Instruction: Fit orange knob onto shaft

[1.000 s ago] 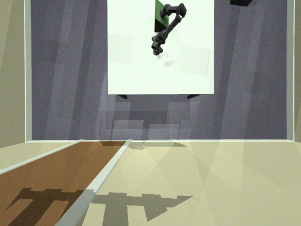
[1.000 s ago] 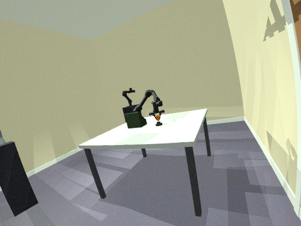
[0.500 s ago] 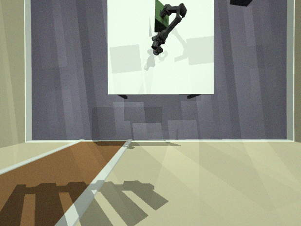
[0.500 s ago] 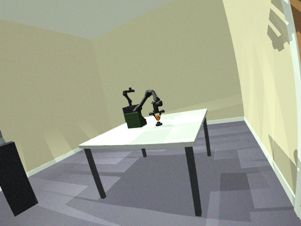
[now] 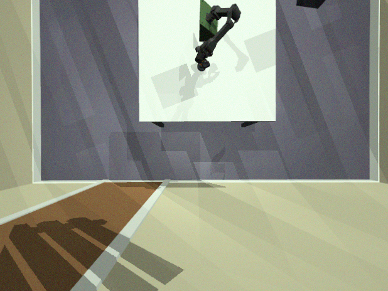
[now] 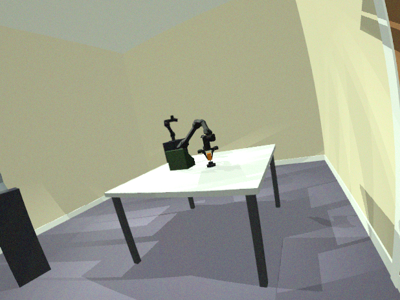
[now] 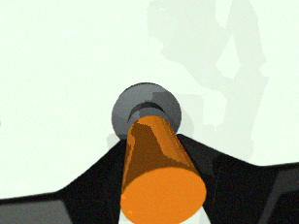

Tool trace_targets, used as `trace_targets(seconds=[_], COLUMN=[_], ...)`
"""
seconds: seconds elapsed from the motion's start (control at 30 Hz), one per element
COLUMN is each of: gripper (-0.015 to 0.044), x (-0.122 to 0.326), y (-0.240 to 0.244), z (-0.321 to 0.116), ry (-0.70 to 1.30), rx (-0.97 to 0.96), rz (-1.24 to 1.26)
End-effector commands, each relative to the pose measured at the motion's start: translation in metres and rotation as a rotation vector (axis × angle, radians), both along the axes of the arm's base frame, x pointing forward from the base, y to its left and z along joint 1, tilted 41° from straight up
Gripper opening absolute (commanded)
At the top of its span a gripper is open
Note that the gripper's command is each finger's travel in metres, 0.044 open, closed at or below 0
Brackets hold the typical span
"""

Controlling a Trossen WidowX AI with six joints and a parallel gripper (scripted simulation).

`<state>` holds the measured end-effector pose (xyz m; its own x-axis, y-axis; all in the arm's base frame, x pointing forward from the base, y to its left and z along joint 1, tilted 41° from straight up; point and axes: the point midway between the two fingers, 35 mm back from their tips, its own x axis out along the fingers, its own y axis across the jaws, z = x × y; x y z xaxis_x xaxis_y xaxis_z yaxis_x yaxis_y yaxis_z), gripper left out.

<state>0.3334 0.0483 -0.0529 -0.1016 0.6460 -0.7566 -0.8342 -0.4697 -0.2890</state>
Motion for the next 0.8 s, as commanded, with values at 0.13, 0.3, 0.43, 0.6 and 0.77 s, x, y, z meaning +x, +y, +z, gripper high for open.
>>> trace_targets(seconds=[0.13,0.3,0.43,0.6,0.77], gripper=[0.0,0.0,0.0,0.0,0.0], x=[0.0001,0.0008,0.0008,0.0014,0.0034], y=[0.0006,-0.0007,-0.0012,-0.0014,-0.0011], z=[0.0002,0.0033,0.0049,0.0057,0.0055], ry=[0.002,0.002,-0.004,-0.107,-0.134], rx=[0.0,0.0,0.001,0.017,0.021], rz=[-0.004,-0.004,0.003,0.124,0.155])
